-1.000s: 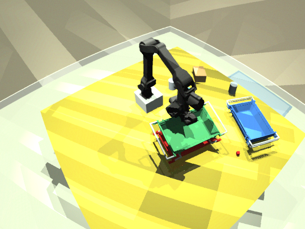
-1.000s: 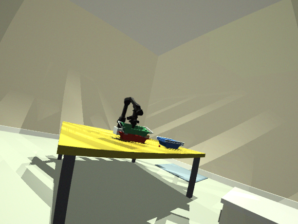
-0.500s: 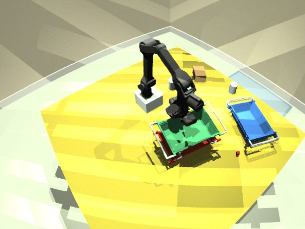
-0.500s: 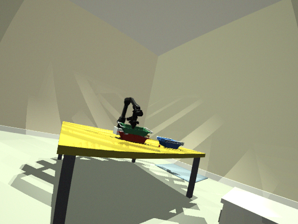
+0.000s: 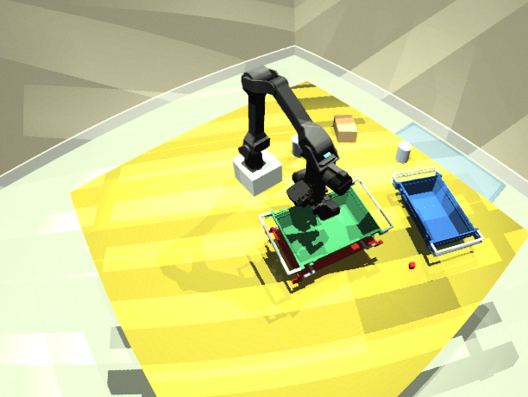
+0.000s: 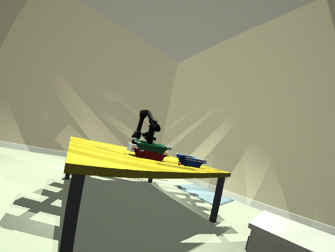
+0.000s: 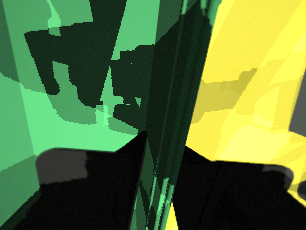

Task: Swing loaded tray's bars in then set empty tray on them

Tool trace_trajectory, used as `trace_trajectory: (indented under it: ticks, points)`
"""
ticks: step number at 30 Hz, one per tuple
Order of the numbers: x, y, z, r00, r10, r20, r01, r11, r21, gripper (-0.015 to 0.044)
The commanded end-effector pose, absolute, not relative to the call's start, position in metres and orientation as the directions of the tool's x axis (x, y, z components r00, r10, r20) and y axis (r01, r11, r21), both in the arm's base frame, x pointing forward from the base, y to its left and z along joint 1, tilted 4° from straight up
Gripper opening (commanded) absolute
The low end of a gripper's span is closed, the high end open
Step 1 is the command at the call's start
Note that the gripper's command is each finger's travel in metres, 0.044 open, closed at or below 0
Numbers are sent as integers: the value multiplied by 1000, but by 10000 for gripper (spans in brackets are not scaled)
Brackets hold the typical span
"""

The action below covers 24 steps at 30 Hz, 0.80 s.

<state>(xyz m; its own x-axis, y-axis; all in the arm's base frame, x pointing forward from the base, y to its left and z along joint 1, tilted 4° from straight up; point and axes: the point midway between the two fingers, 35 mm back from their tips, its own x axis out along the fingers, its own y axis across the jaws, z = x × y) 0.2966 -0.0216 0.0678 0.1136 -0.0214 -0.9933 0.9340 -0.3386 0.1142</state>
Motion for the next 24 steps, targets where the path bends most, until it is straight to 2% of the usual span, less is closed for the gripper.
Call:
trace_trajectory:
  ticks: [1,24]
  points:
    - [293,-20,63,96,-15,-995,935,-342,95,0]
    - [293,-20,54,96,-15,-995,935,-342,95,0]
